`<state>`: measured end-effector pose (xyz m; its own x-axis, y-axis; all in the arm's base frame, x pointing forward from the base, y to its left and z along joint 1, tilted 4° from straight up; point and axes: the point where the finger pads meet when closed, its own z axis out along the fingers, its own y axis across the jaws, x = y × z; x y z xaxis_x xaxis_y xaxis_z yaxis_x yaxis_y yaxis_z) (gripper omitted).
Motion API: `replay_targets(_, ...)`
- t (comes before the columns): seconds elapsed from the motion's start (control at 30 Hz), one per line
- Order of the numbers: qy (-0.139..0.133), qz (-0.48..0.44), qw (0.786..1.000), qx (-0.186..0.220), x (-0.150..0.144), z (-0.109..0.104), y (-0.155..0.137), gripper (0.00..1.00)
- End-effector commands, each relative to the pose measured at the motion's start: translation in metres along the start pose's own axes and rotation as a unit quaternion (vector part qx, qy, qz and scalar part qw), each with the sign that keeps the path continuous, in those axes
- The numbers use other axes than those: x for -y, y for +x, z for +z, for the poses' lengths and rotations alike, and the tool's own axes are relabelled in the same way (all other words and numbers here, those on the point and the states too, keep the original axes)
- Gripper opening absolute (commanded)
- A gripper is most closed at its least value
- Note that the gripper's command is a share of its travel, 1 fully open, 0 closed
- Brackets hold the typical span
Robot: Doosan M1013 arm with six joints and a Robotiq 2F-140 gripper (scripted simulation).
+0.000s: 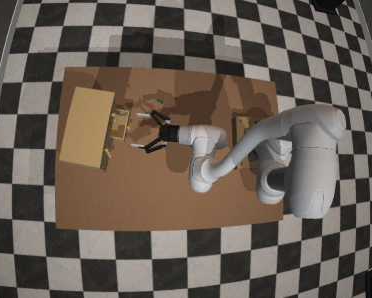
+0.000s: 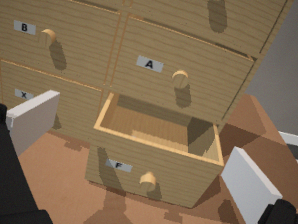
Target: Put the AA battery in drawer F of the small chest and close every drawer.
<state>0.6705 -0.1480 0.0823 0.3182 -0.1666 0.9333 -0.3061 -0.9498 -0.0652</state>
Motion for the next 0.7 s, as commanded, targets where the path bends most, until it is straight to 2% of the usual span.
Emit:
replay_targets(0.0,0.0,0.0,1.0,0.0,0.0,-0.011,-0.003,1.0)
replay_targets(0.03,0.0,0.0,1.0,0.0,0.0,-0.011,-0.003,1.0)
replay_targets(0.47,0.0,0.0,1.0,0.0,0.0,-0.081,-0.024,1.0)
replay_targets(0.67,0.0,0.0,1.0,0.0,0.0,-0.094,-0.028,1.0)
